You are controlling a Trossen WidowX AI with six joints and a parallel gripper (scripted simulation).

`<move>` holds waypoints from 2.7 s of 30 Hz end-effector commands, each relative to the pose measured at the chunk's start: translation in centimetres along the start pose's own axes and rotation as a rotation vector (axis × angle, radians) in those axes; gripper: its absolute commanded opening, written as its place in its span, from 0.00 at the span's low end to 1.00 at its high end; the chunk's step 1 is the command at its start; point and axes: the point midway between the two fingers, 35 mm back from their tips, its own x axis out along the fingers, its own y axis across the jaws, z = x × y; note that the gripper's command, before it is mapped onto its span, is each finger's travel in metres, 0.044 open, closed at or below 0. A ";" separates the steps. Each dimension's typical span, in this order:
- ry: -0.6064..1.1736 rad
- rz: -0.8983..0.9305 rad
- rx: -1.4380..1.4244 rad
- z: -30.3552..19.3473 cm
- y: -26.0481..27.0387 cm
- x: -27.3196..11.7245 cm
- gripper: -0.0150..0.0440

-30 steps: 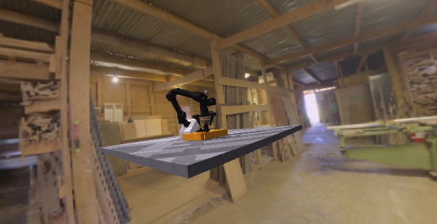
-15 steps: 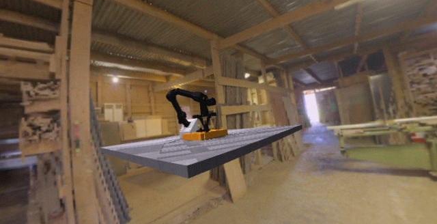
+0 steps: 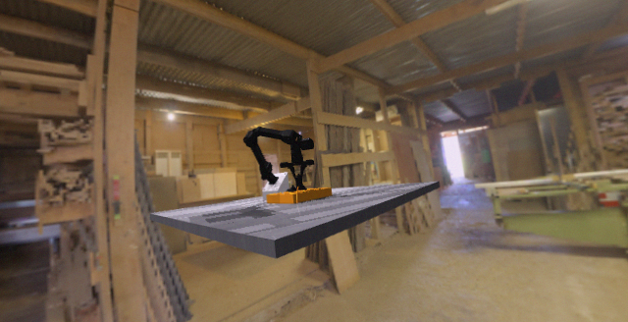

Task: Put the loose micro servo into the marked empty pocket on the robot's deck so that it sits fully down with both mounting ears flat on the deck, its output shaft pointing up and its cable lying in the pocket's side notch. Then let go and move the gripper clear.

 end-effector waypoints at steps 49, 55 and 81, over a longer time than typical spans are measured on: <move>-0.004 -0.010 0.438 0.4 4.2 -0.5 0.25; -0.005 -0.009 0.646 0.4 4.2 -0.5 0.25; -0.009 -0.007 1.550 0.4 4.2 -0.5 0.25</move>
